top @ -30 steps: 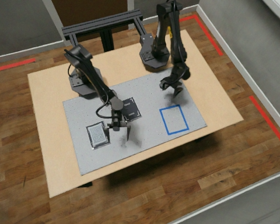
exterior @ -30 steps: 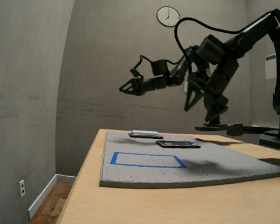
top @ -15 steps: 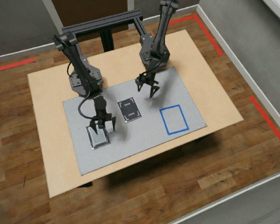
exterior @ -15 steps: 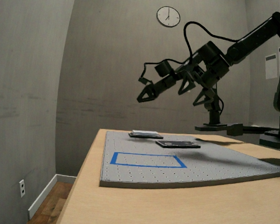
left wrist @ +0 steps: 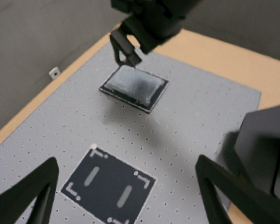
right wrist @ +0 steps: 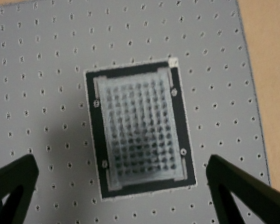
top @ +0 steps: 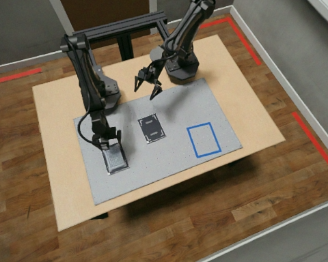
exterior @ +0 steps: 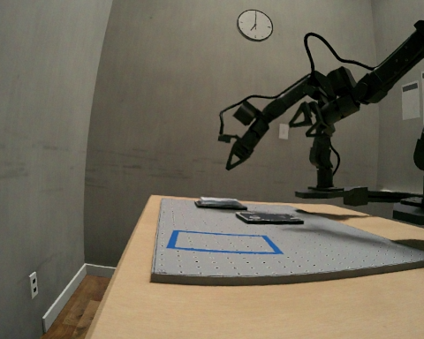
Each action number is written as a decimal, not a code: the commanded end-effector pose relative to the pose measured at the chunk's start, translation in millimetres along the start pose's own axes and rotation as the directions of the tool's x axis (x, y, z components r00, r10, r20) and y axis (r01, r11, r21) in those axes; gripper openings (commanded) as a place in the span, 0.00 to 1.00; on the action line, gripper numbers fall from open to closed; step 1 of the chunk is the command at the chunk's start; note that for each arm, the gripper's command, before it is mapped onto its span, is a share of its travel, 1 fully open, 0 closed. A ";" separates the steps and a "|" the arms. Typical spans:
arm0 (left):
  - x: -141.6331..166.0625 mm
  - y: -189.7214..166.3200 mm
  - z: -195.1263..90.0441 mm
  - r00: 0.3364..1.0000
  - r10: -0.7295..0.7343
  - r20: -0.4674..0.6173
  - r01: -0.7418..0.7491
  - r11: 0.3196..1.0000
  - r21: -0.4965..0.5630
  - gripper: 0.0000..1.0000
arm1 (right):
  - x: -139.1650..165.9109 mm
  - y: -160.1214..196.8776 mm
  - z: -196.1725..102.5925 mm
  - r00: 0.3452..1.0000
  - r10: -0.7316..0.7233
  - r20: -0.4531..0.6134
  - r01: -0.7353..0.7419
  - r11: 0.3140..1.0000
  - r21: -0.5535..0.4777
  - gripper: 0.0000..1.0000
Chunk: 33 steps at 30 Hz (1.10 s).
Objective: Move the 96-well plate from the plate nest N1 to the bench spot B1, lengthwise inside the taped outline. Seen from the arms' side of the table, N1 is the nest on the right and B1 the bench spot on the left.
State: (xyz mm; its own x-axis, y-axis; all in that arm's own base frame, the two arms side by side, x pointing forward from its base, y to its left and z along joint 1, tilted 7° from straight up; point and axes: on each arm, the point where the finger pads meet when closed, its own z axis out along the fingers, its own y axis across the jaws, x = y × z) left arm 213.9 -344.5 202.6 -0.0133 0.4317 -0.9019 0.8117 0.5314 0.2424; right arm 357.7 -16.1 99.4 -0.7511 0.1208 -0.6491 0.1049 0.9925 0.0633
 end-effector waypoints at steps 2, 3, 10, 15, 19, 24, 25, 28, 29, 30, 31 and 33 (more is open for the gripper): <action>-27.2 -0.3 -8.9 0.992 -0.079 0.102 0.085 0.995 -0.055 1.00 | 7.4 -3.5 -5.1 0.999 -0.014 -0.037 0.013 1.000 -0.020 1.00; -28.9 -2.4 -9.6 0.991 -0.079 0.107 0.085 0.995 -0.050 1.00 | 7.0 -4.3 -5.1 0.999 -0.011 -0.035 0.011 1.000 -0.018 1.00; -25.5 -8.0 -9.8 0.994 -0.061 0.093 0.064 0.997 -0.032 1.00 | 6.8 -4.7 -5.0 0.999 -0.010 -0.034 0.009 1.000 -0.017 1.00; -25.5 -8.0 -9.8 0.994 -0.061 0.093 0.064 0.997 -0.032 1.00 | 9.0 -2.7 -2.9 0.999 -0.015 -0.043 0.014 1.000 -0.021 1.00; -24.3 -6.2 -7.5 0.994 -0.062 0.087 0.065 0.997 -0.037 1.00 | 9.0 -2.7 -2.9 0.999 -0.015 -0.043 0.014 1.000 -0.021 1.00; -24.3 -6.2 -7.5 0.994 -0.062 0.087 0.065 0.997 -0.037 1.00 | 25.1 -6.7 -0.1 0.987 -0.047 -0.153 0.046 0.999 -0.015 1.00; -24.3 -6.2 -7.5 0.994 -0.062 0.087 0.065 0.997 -0.037 1.00 | 30.0 -7.7 1.7 0.978 -0.061 -0.200 0.059 0.998 -0.014 1.00; -24.3 -6.2 -7.5 0.994 -0.062 0.087 0.065 0.997 -0.037 1.00 | 32.9 -12.3 11.7 0.941 -0.094 -0.326 0.096 0.995 -0.008 1.00; -24.3 -6.2 -7.5 0.994 -0.062 0.087 0.065 0.997 -0.037 1.00 | 32.0 -13.1 15.3 0.929 -0.102 -0.357 0.105 0.994 -0.009 1.00; -24.3 -6.2 -7.5 0.994 -0.062 0.087 0.065 0.997 -0.037 1.00 | 30.9 -13.7 18.8 0.917 -0.109 -0.384 0.113 0.993 -0.010 1.00; -24.3 -6.2 -7.5 0.994 -0.062 0.087 0.065 0.997 -0.037 1.00 | 29.8 -12.1 22.3 0.905 -0.121 -0.409 0.126 0.992 -0.016 1.00; -24.3 -6.2 -7.5 0.994 -0.062 0.087 0.065 0.997 -0.037 1.00 | 29.8 -12.1 22.3 0.905 -0.121 -0.409 0.126 0.992 -0.016 1.00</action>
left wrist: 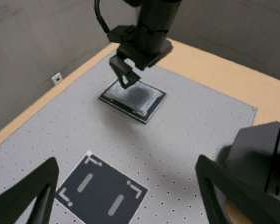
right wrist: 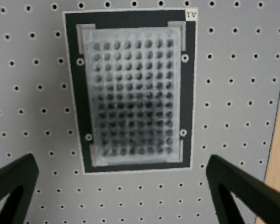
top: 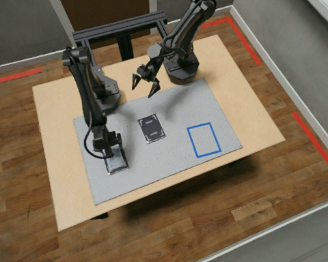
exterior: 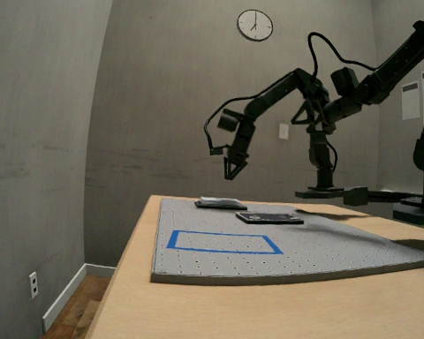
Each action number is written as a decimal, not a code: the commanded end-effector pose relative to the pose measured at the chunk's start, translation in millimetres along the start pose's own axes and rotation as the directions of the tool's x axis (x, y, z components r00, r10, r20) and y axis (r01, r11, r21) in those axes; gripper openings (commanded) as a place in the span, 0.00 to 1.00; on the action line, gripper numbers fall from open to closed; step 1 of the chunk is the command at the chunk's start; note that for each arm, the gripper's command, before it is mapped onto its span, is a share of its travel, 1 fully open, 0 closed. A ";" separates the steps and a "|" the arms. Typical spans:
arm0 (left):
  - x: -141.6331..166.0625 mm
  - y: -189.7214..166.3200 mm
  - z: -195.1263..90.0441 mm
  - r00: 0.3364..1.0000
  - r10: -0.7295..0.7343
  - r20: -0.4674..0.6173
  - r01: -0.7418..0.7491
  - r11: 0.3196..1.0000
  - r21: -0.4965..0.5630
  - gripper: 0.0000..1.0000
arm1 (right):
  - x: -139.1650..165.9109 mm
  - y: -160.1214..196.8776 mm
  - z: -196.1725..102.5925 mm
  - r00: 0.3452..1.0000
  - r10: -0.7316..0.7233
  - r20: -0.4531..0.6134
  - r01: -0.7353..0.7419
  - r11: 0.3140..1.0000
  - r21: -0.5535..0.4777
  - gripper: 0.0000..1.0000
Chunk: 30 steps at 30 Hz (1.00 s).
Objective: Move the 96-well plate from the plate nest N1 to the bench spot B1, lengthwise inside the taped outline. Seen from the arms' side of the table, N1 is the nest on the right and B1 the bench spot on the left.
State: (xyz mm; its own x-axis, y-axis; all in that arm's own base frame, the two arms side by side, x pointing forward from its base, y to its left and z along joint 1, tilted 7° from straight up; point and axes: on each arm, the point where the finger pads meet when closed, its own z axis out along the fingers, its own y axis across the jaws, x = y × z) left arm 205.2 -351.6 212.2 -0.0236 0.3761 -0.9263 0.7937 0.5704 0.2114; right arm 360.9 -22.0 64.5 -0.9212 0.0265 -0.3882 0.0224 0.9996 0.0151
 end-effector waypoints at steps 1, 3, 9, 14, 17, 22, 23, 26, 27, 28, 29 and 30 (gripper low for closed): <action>-12.9 1.8 -3.5 0.999 -0.019 0.043 0.020 1.000 -0.011 1.00 | 10.0 -3.9 -0.1 0.990 -0.035 -0.134 0.037 0.999 0.012 1.00; -12.9 1.8 -3.5 0.999 -0.019 0.043 0.020 1.000 -0.011 1.00 | 5.8 -4.5 5.2 0.983 -0.047 -0.177 0.050 0.999 0.012 1.00; -12.9 1.8 -3.5 0.999 -0.019 0.043 0.020 1.000 -0.011 1.00 | -5.3 -4.7 17.6 0.964 -0.075 -0.256 0.080 0.997 0.010 1.00; -12.9 1.8 -3.5 0.999 -0.019 0.043 0.020 1.000 -0.011 1.00 | -13.9 -5.2 24.8 0.958 -0.083 -0.276 0.089 0.996 0.009 1.00; -12.9 1.8 -3.5 0.999 -0.019 0.043 0.020 1.000 -0.011 1.00 | -18.9 -5.3 26.7 0.962 -0.083 -0.261 0.089 0.996 0.011 1.00; -12.9 1.8 -3.5 0.999 -0.019 0.043 0.020 1.000 -0.011 1.00 | -14.0 -4.3 31.3 0.960 -0.075 -0.270 0.081 0.997 0.010 1.00; -12.9 1.8 -3.5 0.999 -0.019 0.043 0.020 1.000 -0.011 1.00 | -13.5 -3.8 32.7 0.960 -0.074 -0.270 0.079 0.997 0.009 1.00; -12.9 1.8 -3.5 0.999 -0.019 0.043 0.020 1.000 -0.011 1.00 | -10.3 -3.0 39.1 0.961 -0.068 -0.268 0.074 0.997 0.011 1.00; -12.9 1.8 -3.5 0.999 -0.019 0.043 0.020 1.000 -0.011 1.00 | -9.8 -2.8 40.5 0.961 -0.068 -0.268 0.074 0.997 0.012 1.00; -12.9 1.8 -3.5 0.999 -0.019 0.043 0.020 1.000 -0.011 1.00 | -9.2 -2.5 41.9 0.961 -0.068 -0.268 0.074 0.997 0.012 1.00; -12.9 1.8 -3.5 0.999 -0.019 0.043 0.020 1.000 -0.011 1.00 | -8.8 -2.6 43.3 0.961 -0.068 -0.268 0.074 0.997 0.012 1.00; -12.9 1.8 -3.5 0.999 -0.019 0.043 0.020 1.000 -0.011 1.00 | -8.4 -2.6 44.8 0.961 -0.070 -0.268 0.075 0.997 0.011 1.00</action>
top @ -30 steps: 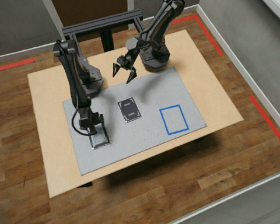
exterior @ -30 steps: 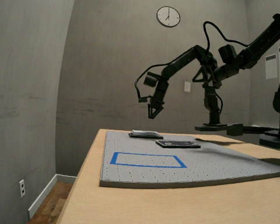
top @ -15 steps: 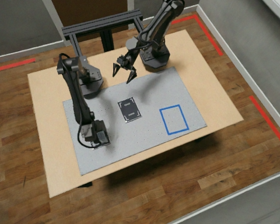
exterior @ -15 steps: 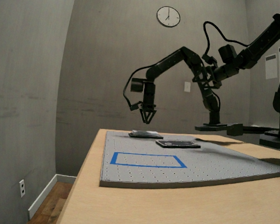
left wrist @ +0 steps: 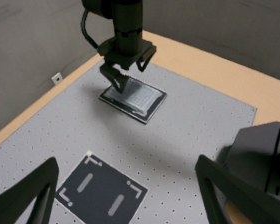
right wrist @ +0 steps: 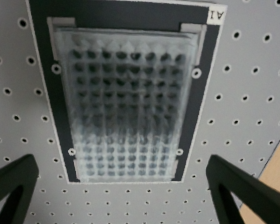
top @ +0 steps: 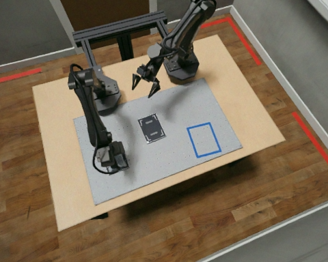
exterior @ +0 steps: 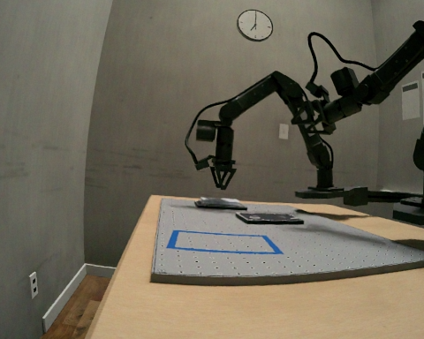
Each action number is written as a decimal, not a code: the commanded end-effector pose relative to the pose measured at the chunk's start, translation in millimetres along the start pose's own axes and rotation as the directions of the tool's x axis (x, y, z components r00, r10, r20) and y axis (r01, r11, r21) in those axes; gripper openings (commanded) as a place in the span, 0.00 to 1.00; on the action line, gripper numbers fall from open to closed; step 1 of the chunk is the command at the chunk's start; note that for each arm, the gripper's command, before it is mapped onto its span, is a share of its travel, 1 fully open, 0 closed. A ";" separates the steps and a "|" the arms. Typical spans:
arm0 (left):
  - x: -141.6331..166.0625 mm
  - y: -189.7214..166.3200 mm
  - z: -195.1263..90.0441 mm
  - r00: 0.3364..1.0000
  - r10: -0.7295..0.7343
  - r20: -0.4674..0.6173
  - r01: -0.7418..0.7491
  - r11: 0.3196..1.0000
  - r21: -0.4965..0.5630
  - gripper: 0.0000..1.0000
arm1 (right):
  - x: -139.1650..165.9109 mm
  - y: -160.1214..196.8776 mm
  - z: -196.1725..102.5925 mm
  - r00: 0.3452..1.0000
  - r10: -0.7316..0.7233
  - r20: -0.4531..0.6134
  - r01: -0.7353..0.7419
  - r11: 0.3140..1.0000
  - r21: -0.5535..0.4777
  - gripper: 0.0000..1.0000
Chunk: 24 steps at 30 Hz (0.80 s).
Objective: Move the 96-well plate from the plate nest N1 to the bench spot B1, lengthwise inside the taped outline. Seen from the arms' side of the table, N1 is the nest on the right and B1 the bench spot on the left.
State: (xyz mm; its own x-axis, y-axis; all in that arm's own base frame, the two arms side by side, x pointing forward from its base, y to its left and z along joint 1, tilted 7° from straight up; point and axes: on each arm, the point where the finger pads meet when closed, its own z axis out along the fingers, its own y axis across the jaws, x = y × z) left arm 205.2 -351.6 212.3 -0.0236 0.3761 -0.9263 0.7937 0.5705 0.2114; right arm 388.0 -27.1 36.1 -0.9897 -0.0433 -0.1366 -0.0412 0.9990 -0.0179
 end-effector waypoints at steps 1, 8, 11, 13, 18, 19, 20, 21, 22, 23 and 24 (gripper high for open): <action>-12.9 1.8 -3.5 0.999 -0.019 0.043 0.020 1.000 -0.010 1.00 | 3.3 2.8 10.7 1.000 -0.003 -0.009 0.003 1.000 0.006 1.00; -12.9 1.8 -3.5 0.999 -0.019 0.043 0.020 1.000 -0.010 1.00 | 3.4 3.0 18.2 1.000 -0.003 -0.009 0.003 1.000 0.006 1.00; -12.9 1.8 -3.5 0.999 -0.019 0.043 0.020 1.000 -0.010 1.00 | 3.5 3.0 22.7 1.000 -0.003 -0.009 0.003 1.000 0.006 1.00; -12.9 1.8 -3.5 0.999 -0.019 0.043 0.020 1.000 -0.010 1.00 | 3.6 3.0 25.6 1.000 -0.004 -0.009 0.004 1.000 0.006 1.00; -12.9 1.8 -3.5 0.999 -0.019 0.043 0.020 1.000 -0.010 1.00 | 3.8 3.0 33.1 1.000 -0.004 -0.009 0.004 1.000 0.006 1.00; -12.9 1.8 -3.5 0.999 -0.019 0.043 0.020 1.000 -0.010 1.00 | 3.8 3.0 34.6 1.000 -0.004 -0.009 0.004 1.000 0.006 1.00; -12.9 1.8 -3.5 0.999 -0.019 0.043 0.020 1.000 -0.010 1.00 | 3.8 3.0 34.6 1.000 -0.004 -0.009 0.004 1.000 0.006 1.00; -12.9 1.8 -3.5 0.999 -0.019 0.043 0.020 1.000 -0.010 1.00 | 3.8 3.0 34.6 1.000 -0.004 -0.009 0.004 1.000 0.006 1.00; -12.9 1.8 -3.5 0.999 -0.019 0.043 0.020 1.000 -0.010 1.00 | 3.8 3.0 36.1 1.000 -0.004 -0.009 0.004 1.000 0.006 1.00; -12.9 1.8 -3.5 0.999 -0.019 0.043 0.020 1.000 -0.010 1.00 | 3.9 3.0 37.5 1.000 -0.004 -0.009 0.004 1.000 0.006 1.00; -12.9 1.8 -3.5 0.999 -0.019 0.043 0.020 1.000 -0.010 1.00 | 3.9 3.0 39.0 1.000 -0.004 -0.009 0.004 1.000 0.006 1.00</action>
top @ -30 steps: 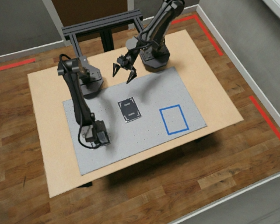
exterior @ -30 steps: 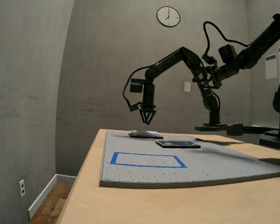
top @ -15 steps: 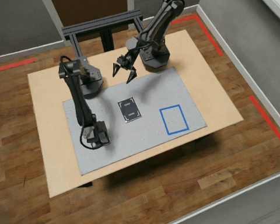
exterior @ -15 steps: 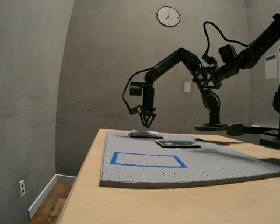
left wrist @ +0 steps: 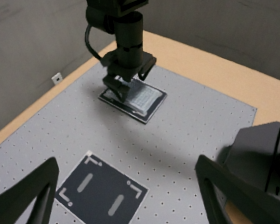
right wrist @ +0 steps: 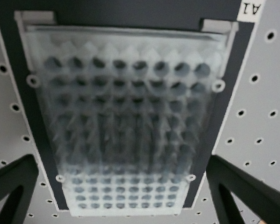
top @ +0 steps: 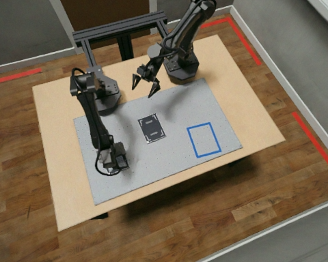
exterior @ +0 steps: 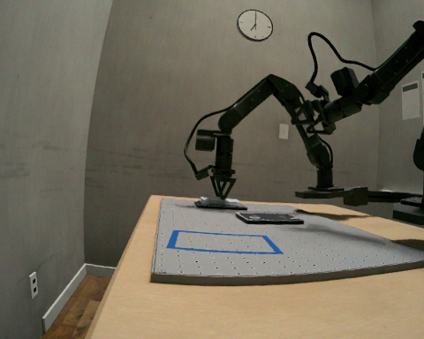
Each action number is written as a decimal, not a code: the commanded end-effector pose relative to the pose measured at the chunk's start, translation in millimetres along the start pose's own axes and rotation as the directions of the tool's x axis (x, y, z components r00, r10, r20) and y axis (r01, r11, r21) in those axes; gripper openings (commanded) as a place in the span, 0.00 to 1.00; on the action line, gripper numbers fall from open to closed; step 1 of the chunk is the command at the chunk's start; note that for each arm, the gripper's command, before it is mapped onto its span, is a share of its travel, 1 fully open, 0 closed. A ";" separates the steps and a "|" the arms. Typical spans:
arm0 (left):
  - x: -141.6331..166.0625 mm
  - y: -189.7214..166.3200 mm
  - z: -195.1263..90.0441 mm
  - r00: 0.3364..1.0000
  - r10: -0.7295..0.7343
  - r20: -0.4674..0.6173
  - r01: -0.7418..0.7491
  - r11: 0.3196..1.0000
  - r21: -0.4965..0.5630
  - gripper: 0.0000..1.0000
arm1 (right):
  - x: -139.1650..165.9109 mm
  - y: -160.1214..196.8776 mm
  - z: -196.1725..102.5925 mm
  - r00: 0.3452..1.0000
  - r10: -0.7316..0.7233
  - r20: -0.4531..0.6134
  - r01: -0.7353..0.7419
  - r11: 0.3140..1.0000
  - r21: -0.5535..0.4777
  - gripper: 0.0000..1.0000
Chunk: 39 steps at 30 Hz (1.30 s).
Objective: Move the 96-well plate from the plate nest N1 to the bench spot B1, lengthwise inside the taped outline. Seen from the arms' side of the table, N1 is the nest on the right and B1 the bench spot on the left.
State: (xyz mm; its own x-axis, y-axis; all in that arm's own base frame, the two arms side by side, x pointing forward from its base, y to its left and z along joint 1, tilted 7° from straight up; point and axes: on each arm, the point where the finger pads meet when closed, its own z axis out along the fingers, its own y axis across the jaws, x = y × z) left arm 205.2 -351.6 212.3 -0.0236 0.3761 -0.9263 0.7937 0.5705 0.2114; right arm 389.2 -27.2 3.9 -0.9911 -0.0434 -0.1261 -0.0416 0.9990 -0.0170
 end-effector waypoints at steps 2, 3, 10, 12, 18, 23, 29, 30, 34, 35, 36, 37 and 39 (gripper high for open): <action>-12.9 1.8 -3.5 0.999 -0.019 0.043 0.020 1.000 -0.010 1.00 | 0.6 2.5 10.0 1.000 -0.004 0.001 0.004 1.000 0.007 1.00; -12.9 1.8 -3.5 0.999 -0.019 0.043 0.020 1.000 -0.010 1.00 | 0.7 2.5 11.5 1.000 -0.004 0.001 0.004 1.000 0.007 1.00; -12.9 1.8 -3.5 0.999 -0.019 0.043 0.020 1.000 -0.010 1.00 | 0.3 2.5 13.6 1.000 -0.004 0.003 0.004 1.000 0.007 0.96; -12.9 1.8 -3.5 0.999 -0.019 0.043 0.020 1.000 -0.010 1.00 | 0.4 2.5 12.8 1.000 -0.004 0.004 0.004 1.000 0.007 0.96; -12.9 1.8 -3.5 0.999 -0.019 0.043 0.020 1.000 -0.010 1.00 | -1.9 0.8 8.8 1.000 -0.002 0.009 0.002 1.000 0.003 0.90; -12.9 1.8 -3.5 0.999 -0.019 0.043 0.020 1.000 -0.010 1.00 | -1.9 0.8 8.8 1.000 -0.002 0.009 0.002 1.000 0.003 0.83; -12.9 1.8 -3.5 0.999 -0.019 0.043 0.020 1.000 -0.010 1.00 | 0.3 3.4 6.2 1.000 -0.004 0.000 0.004 1.000 0.001 0.78; -12.9 1.8 -3.5 0.999 -0.019 0.043 0.020 1.000 -0.010 1.00 | 0.3 3.4 6.2 1.000 -0.004 0.000 0.004 1.000 0.001 0.78; -12.9 1.8 -3.5 0.999 -0.019 0.043 0.020 1.000 -0.010 1.00 | -4.8 2.7 -10.1 1.000 -0.005 0.017 0.005 1.000 0.003 0.78; -12.9 1.8 -3.5 0.999 -0.019 0.043 0.020 1.000 -0.010 1.00 | -4.4 0.2 -16.6 1.000 -0.002 0.017 0.002 1.000 0.003 0.78; -12.9 1.8 -3.5 0.999 -0.019 0.043 0.020 1.000 -0.010 1.00 | -4.4 0.2 -23.1 1.000 -0.002 0.017 0.002 1.000 0.003 0.78; -12.9 1.8 -3.5 0.999 -0.019 0.043 0.020 1.000 -0.010 1.00 | -4.3 0.1 -28.8 1.000 -0.002 0.017 0.002 1.000 0.003 0.78; -12.9 1.8 -3.5 0.999 -0.019 0.043 0.020 1.000 -0.010 1.00 | -4.3 0.0 -36.5 1.000 -0.002 0.017 0.002 1.000 0.003 0.78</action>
State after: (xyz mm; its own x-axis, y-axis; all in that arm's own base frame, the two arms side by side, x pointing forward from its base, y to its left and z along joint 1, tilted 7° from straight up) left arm 205.2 -351.6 212.3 -0.0236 0.3761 -0.9263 0.7937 0.5705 0.2114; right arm 385.7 -27.9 11.4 -0.9917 -0.0434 -0.1213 -0.0410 0.9989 -0.0217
